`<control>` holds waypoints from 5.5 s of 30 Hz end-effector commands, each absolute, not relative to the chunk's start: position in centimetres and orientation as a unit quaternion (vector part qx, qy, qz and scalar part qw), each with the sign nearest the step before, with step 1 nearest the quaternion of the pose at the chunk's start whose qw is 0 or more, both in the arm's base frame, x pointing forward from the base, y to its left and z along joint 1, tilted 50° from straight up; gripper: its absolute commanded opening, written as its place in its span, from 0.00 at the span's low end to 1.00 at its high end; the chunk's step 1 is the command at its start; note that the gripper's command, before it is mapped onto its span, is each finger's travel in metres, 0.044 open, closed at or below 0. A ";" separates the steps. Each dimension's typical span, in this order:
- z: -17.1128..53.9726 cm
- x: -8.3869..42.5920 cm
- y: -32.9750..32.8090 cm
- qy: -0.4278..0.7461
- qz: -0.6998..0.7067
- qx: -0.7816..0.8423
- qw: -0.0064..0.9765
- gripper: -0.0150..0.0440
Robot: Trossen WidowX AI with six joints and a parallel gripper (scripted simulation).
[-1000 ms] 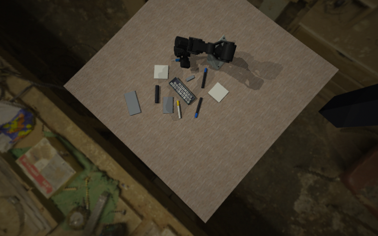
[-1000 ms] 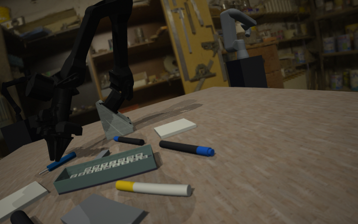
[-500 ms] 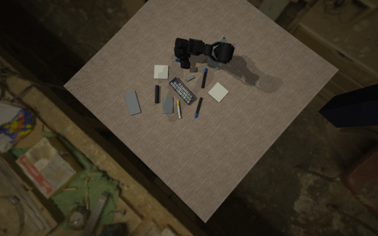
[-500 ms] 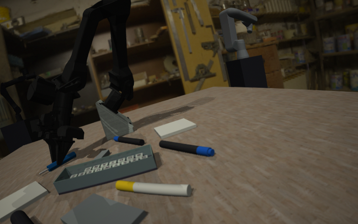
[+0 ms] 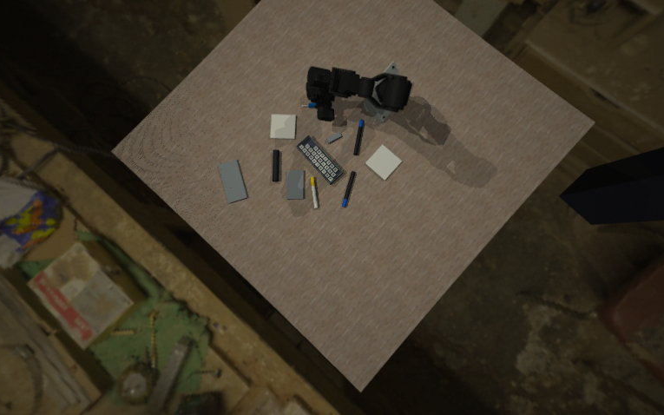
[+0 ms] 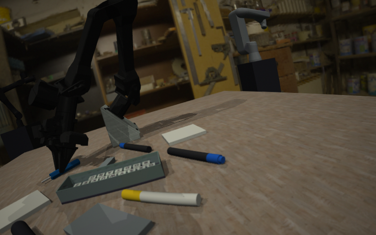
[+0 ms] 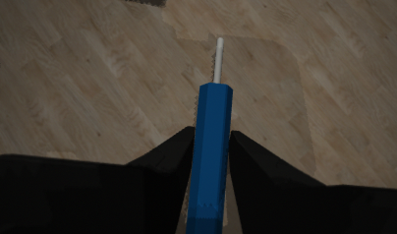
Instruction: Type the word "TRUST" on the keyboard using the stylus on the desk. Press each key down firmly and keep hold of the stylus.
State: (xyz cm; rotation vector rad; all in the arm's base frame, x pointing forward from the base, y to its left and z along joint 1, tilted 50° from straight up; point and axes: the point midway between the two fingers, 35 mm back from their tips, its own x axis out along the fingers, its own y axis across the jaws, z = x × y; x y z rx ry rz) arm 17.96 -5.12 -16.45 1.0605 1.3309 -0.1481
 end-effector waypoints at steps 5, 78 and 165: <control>-15.1 18.4 -7.1 0.586 -0.066 0.465 0.660 0.25; 5.3 32.2 2.0 0.543 0.483 -0.542 0.421 0.25; 3.7 31.9 3.4 0.545 0.483 -0.539 0.423 0.33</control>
